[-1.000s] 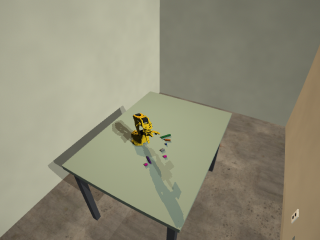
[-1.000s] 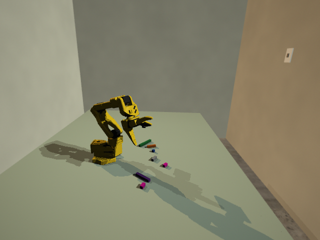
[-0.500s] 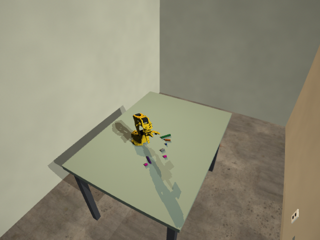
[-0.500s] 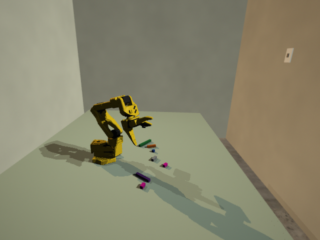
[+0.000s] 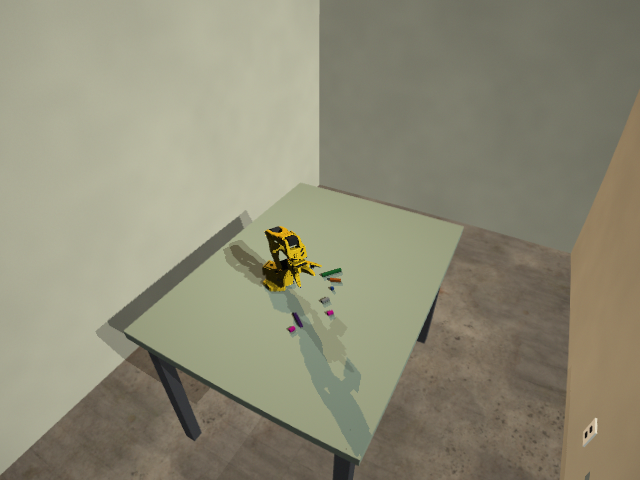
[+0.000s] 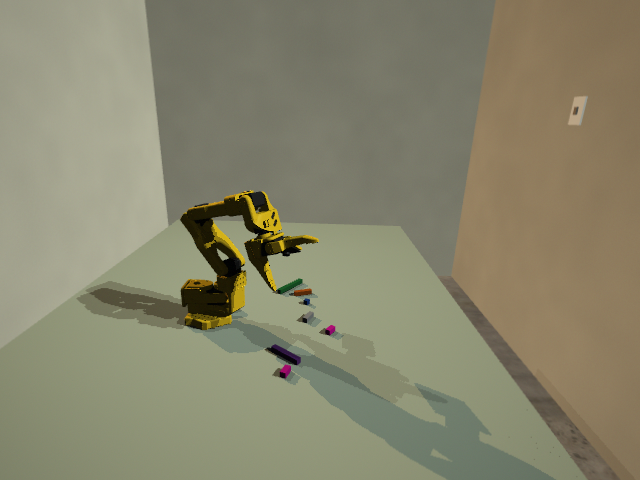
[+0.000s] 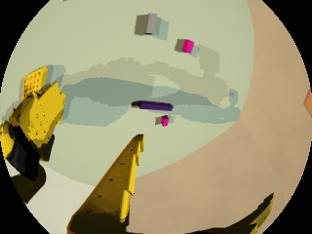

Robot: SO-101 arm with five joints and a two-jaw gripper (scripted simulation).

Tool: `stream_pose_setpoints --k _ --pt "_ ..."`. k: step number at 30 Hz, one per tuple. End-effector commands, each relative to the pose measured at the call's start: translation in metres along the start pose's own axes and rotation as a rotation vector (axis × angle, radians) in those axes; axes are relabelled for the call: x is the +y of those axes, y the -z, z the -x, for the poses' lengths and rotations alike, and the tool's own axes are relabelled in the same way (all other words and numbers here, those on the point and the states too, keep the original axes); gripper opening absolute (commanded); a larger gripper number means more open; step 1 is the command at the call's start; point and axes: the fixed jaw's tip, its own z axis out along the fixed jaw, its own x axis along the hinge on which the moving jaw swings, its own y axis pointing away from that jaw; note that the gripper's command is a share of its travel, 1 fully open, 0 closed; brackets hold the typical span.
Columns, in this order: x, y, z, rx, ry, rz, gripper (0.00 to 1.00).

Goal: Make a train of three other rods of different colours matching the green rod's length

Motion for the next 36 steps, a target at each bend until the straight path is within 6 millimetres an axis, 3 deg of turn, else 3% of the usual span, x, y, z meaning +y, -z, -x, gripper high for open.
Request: stream_pose_setpoints --k 1,6,10,24,27,36 --pt "-0.010 0.004 0.004 -0.010 0.126 -0.042 0.91" --pt "-0.012 0.002 0.012 -0.032 0.330 -0.023 0.87" --pt "-0.013 0.001 0.015 -0.038 0.385 -0.018 0.84" --pt "-0.019 -0.006 0.038 -0.106 0.926 0.015 0.71" --pt "-0.019 -0.006 0.039 -0.109 0.950 0.016 0.69" --pt "-0.020 -0.011 0.058 -0.162 1.323 0.026 0.61"
